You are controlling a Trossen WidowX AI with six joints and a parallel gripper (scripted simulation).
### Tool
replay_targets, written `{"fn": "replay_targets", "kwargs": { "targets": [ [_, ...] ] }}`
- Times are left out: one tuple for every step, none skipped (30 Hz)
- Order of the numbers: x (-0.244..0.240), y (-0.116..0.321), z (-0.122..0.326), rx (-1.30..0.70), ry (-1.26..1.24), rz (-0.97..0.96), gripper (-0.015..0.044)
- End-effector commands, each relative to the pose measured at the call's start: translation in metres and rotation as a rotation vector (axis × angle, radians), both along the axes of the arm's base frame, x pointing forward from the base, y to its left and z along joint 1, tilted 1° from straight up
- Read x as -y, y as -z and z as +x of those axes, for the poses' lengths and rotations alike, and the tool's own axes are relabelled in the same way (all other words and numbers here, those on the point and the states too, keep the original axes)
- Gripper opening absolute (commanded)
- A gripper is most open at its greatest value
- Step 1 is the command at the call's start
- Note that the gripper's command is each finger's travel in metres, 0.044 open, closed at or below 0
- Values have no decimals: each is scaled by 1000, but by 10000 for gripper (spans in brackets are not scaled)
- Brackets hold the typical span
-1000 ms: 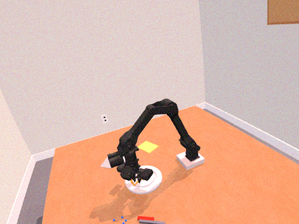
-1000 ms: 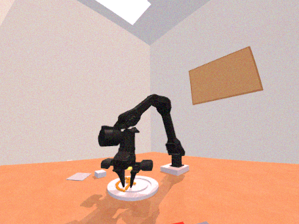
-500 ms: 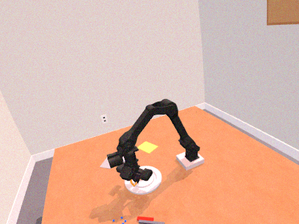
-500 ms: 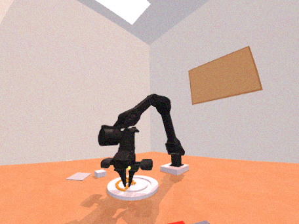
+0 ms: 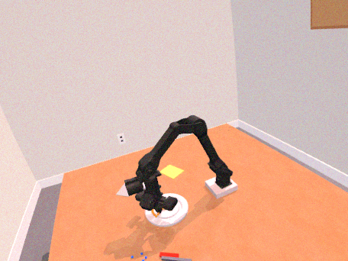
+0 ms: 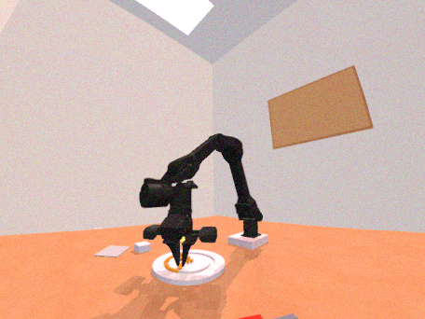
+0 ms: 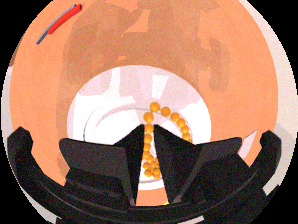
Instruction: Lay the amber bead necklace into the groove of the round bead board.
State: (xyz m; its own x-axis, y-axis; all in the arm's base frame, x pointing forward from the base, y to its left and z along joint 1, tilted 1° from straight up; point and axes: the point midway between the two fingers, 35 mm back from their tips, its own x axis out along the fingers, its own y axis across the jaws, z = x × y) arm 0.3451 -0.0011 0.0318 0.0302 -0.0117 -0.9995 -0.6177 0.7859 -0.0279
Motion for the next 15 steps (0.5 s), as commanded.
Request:
{"fn": "replay_targets", "kwargs": {
  "targets": [
    [0, 0, 0, -1, 0, 0, 0],
    [0, 0, 0, -1, 0, 0, 0],
    [0, 0, 0, -1, 0, 0, 0],
    [0, 0, 0, -1, 0, 0, 0],
    [0, -1, 0, 0, 0, 0, 0],
    [0, -2, 0, 1, -2, 0, 0],
    [0, -4, 0, 2, -5, 1, 0],
    [0, -6, 0, 2, -6, 1, 0],
    [0, -6, 0, 3, -7, 1, 0],
    [0, -6, 0, 3, -7, 1, 0],
    [0, -6, 0, 3, -7, 1, 0],
    [0, -6, 0, 3, -7, 1, 0],
    [-1, -6, 0, 3, -7, 1, 0],
    [-2, -6, 1, 3, -7, 1, 0],
    [-4, -6, 1, 3, -7, 1, 0]
  ]
}}
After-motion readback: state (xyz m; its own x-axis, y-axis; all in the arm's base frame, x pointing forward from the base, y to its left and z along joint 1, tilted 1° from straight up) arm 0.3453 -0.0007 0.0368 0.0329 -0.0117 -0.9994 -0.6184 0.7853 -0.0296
